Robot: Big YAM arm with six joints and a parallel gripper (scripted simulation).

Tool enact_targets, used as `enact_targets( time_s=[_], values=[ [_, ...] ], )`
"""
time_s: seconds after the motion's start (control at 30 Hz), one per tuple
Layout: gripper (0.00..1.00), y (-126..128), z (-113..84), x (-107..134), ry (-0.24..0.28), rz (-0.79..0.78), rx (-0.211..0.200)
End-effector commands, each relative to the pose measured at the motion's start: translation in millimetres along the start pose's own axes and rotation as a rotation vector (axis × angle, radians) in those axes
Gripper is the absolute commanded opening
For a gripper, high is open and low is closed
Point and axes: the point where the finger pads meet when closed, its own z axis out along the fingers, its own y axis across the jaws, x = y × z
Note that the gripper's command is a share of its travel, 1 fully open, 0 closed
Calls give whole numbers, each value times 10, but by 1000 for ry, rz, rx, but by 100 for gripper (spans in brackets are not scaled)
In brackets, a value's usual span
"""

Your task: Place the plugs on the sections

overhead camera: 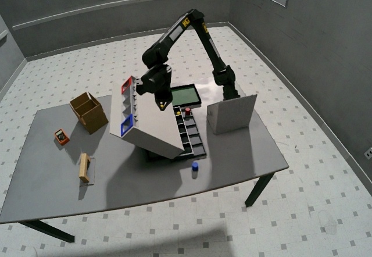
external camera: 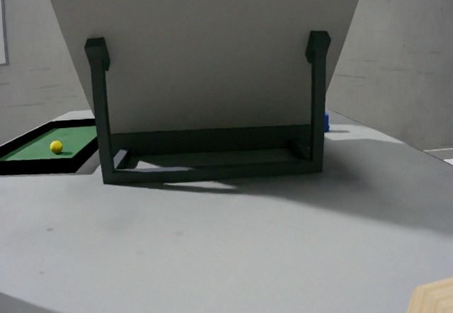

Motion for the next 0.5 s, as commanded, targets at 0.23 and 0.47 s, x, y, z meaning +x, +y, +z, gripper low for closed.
enact_targets(
  time_s=[0.23,0.47],
  values=[
    [0,16,-71,-279,-9,18,-15],
    [0,6,-13,-546,-8,18,-14]
  ],
)
